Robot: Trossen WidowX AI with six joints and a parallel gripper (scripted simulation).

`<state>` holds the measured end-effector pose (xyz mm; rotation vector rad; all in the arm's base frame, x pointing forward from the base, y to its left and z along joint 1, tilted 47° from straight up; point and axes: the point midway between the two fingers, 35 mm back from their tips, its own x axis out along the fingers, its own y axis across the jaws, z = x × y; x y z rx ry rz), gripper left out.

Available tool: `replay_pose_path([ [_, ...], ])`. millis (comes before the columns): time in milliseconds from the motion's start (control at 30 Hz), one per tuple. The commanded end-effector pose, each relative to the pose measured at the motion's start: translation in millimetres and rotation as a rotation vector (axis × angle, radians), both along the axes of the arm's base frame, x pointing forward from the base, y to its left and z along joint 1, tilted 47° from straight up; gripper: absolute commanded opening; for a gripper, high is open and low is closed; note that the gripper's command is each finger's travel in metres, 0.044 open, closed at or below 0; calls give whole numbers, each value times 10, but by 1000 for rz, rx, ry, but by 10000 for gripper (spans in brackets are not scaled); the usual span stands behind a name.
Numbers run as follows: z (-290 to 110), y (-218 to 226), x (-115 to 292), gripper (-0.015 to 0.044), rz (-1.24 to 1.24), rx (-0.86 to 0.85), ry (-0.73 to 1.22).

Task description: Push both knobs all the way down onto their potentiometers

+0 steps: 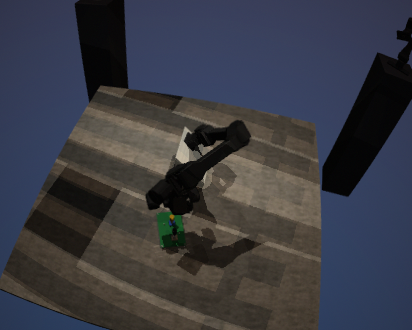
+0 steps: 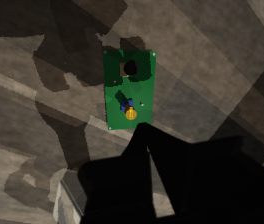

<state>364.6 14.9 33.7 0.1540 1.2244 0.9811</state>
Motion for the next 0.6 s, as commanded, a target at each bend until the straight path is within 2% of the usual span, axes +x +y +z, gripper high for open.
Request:
replay_pose_path([
  [0,-101,80,-67,0,-26,25,128],
  [567,-247,233,-85,0,-27,27,133],
])
